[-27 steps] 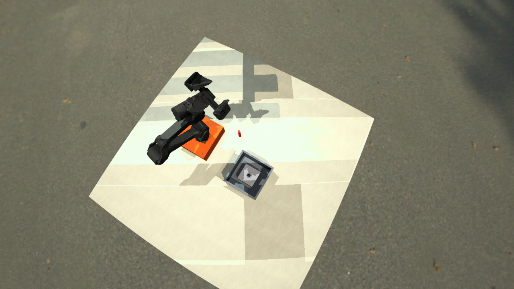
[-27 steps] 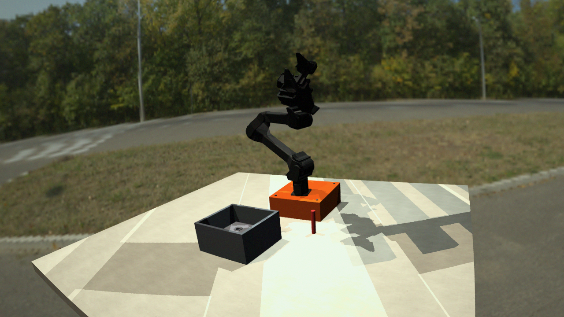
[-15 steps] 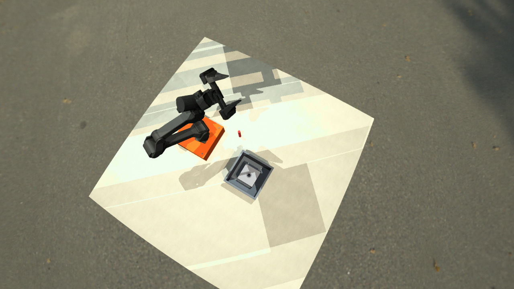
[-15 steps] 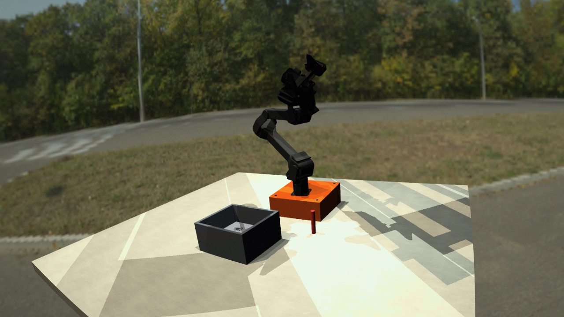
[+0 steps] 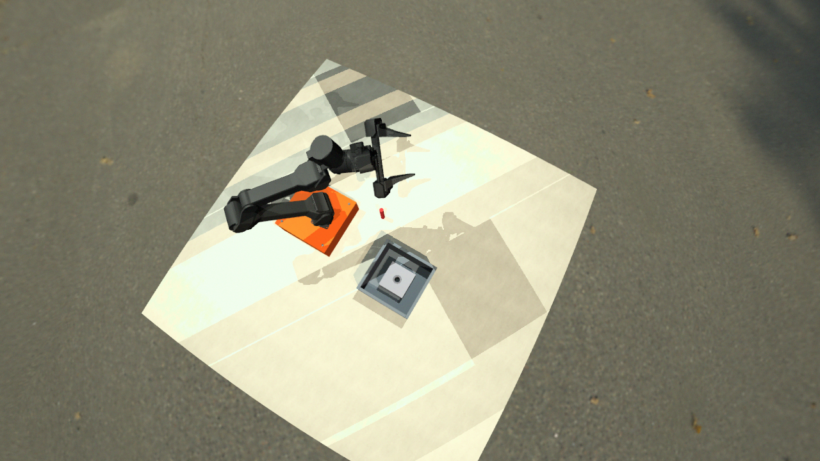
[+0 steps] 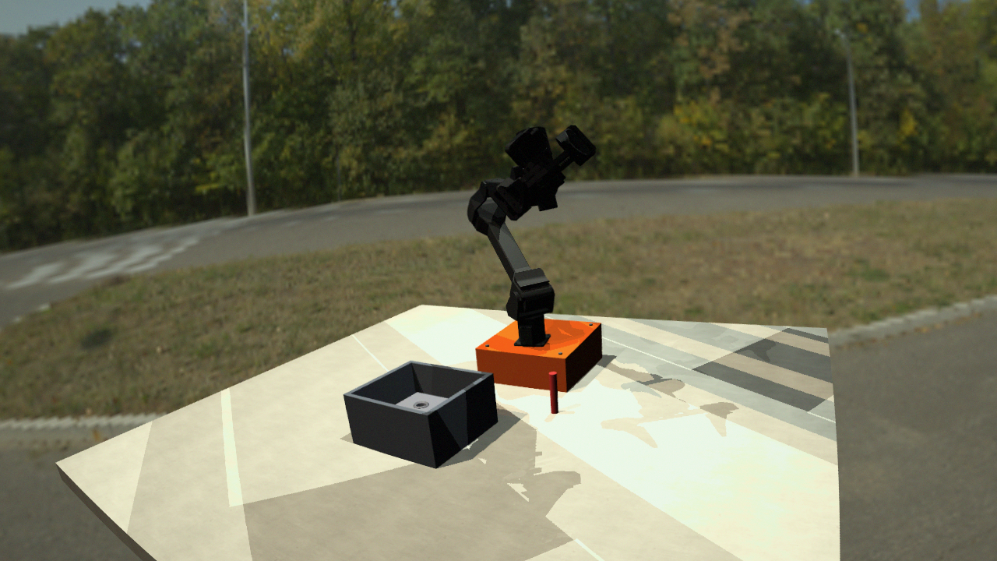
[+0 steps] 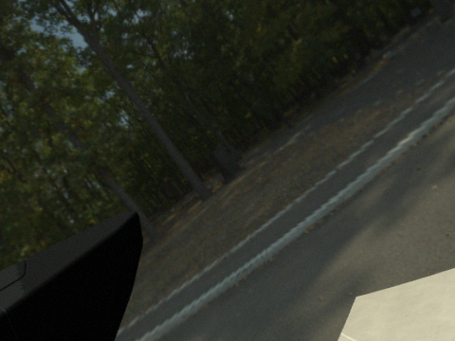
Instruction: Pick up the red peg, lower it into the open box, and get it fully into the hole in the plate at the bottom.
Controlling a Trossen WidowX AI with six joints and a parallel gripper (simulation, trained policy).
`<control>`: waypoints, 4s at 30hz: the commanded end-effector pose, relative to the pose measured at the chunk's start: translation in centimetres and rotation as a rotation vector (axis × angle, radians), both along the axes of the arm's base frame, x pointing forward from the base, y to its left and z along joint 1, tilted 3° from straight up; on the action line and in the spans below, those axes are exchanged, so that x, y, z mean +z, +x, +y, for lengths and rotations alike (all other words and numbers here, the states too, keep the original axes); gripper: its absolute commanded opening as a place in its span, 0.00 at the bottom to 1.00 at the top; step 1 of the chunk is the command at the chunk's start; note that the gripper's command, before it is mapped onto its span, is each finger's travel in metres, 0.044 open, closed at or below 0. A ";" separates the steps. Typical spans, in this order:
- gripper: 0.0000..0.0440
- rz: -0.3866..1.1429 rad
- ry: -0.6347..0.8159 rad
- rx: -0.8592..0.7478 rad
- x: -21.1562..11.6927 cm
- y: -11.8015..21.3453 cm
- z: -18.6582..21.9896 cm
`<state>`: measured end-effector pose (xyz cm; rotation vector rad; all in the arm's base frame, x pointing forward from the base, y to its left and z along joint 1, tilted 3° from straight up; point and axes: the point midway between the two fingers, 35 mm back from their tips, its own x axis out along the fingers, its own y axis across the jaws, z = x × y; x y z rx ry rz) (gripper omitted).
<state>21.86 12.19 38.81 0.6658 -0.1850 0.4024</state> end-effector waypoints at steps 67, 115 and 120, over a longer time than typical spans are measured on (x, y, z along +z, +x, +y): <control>1.00 1.934 -0.358 -0.439 -31.3 -4.1 -3.0; 0.00 1.907 -0.471 -0.584 -38.9 -2.8 -4.9; 0.00 1.869 -0.477 -0.609 -36.7 -1.9 -5.6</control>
